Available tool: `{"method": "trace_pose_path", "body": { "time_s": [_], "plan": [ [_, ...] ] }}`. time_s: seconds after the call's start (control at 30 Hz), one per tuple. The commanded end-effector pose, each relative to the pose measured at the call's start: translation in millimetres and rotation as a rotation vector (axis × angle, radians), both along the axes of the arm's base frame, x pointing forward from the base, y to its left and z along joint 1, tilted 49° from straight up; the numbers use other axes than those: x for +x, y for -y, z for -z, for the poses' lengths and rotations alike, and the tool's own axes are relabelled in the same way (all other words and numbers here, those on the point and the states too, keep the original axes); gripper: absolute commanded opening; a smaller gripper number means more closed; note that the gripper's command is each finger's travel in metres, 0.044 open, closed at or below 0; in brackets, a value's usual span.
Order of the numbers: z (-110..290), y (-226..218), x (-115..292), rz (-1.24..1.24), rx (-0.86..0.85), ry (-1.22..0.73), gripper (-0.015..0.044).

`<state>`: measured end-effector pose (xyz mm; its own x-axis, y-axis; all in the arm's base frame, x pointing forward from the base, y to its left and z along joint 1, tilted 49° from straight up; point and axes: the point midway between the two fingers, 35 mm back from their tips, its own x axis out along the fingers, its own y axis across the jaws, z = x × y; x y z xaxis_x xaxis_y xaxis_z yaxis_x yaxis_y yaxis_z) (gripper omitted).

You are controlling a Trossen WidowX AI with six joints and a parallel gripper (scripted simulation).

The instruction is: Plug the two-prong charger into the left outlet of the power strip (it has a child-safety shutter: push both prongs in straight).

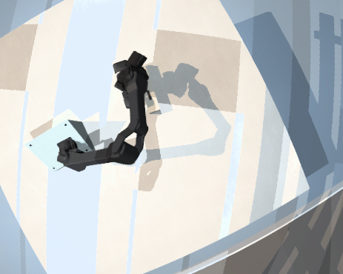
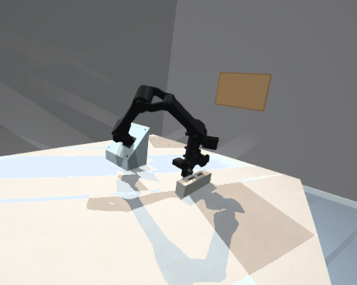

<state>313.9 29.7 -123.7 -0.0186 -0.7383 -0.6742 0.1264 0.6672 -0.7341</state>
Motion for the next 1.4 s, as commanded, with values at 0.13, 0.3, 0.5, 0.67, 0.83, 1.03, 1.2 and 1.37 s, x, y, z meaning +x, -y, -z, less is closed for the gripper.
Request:
{"method": "trace_pose_path", "body": {
  "time_s": [0.13,0.3,0.5,0.67,0.83,1.03,1.2,1.37],
  "plan": [
    [-0.6,0.4,2.3,0.0,-0.003,0.002,0.0],
    [-0.7,0.5,3.3,0.0,-0.003,0.002,0.0],
    [-0.9,0.5,4.6,0.0,-0.003,0.002,0.0],
    [-1.0,0.5,5.7,0.0,-0.003,0.002,0.0],
    [-1.1,0.5,6.7,0.0,-0.003,0.002,0.0],
    [-1.3,0.6,8.0,0.0,-0.003,0.002,0.0],
    [-1.4,0.7,8.7,0.0,-0.003,0.002,0.0],
    [-1.4,0.7,8.7,0.0,-0.003,0.002,0.0]
  ]
}}
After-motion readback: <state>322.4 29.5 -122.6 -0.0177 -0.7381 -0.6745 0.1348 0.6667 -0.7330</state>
